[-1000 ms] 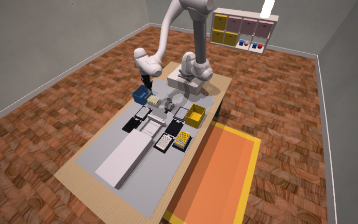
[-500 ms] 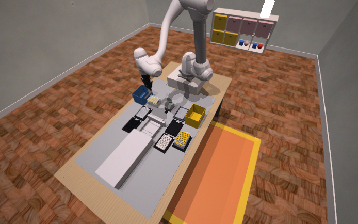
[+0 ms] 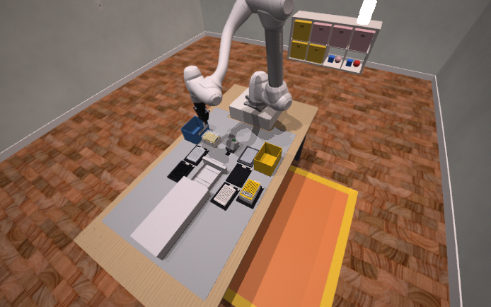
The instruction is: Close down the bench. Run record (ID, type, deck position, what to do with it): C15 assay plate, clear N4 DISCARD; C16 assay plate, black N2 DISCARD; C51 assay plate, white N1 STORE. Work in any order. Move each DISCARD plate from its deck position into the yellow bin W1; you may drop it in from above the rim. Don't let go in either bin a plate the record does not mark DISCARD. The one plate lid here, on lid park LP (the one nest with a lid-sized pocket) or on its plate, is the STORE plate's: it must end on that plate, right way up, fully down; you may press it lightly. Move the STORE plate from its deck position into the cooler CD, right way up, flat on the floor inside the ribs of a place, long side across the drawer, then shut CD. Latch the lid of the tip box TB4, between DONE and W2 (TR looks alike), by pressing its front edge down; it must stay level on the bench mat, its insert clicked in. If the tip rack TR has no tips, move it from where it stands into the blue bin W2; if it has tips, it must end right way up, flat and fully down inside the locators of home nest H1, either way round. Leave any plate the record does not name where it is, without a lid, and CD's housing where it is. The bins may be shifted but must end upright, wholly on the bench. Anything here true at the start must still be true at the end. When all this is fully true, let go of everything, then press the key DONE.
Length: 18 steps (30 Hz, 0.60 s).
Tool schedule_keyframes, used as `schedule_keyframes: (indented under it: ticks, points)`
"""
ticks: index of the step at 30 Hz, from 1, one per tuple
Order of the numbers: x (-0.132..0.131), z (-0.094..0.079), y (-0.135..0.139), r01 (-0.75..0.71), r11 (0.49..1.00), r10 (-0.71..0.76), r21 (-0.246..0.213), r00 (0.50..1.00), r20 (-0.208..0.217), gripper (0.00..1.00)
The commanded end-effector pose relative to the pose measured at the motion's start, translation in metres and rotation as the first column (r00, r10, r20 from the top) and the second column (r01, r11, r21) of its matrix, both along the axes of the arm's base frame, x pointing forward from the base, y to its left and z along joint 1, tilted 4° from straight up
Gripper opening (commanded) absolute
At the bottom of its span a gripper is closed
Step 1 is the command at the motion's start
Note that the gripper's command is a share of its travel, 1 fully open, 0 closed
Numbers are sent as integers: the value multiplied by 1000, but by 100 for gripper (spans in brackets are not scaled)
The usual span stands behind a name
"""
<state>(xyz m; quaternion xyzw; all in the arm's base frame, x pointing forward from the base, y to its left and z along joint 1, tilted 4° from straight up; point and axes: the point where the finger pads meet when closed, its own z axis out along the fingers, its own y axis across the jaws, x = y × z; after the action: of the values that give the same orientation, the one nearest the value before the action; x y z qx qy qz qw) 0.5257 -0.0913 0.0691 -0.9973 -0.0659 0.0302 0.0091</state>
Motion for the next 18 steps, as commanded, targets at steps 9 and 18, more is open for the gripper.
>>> schedule_keyframes:
  ticks: [9, 18]
  points:
    - [-8, -6, -4, 0, 1000, 0, -2, 1000, 2, 0]
    - [-27, -26, -6, 0, 1000, 0, -2, 1000, 2, 0]
